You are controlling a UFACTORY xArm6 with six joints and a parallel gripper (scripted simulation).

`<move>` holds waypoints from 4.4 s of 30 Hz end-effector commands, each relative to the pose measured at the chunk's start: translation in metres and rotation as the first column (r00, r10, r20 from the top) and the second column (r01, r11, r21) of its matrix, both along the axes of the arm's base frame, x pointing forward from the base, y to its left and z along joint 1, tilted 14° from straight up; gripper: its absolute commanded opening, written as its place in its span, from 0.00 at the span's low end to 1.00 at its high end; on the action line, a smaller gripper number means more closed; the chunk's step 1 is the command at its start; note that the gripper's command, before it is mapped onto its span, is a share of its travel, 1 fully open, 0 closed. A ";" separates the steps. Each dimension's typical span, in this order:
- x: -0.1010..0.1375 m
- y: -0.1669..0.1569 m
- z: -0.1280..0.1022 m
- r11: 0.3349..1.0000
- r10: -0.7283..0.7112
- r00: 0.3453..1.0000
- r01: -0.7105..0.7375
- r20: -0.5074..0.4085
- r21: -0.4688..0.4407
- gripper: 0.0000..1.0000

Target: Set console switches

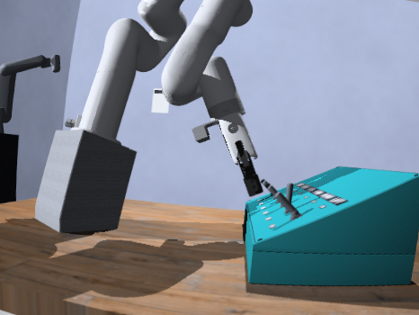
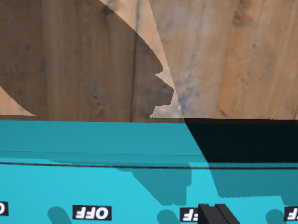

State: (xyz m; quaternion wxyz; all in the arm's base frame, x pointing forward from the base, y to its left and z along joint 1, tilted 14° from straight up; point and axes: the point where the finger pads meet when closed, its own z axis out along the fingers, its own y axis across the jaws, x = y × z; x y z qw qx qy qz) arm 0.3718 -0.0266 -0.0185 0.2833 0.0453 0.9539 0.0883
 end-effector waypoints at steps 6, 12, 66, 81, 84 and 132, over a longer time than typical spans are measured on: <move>0.007 -0.001 0.005 1.000 0.000 1.000 0.000 0.002 0.000 0.00; 0.010 -0.002 0.007 1.000 0.000 1.000 0.000 0.002 0.000 0.00; 0.025 -0.004 0.016 1.000 0.000 1.000 0.000 0.002 0.000 0.00; 0.014 -0.003 0.009 1.000 0.000 1.000 0.000 0.002 0.000 0.00; 0.014 -0.003 0.010 1.000 0.000 1.000 0.000 0.002 0.000 0.00; -0.050 -0.019 0.106 1.000 0.000 1.000 0.000 0.002 0.000 0.00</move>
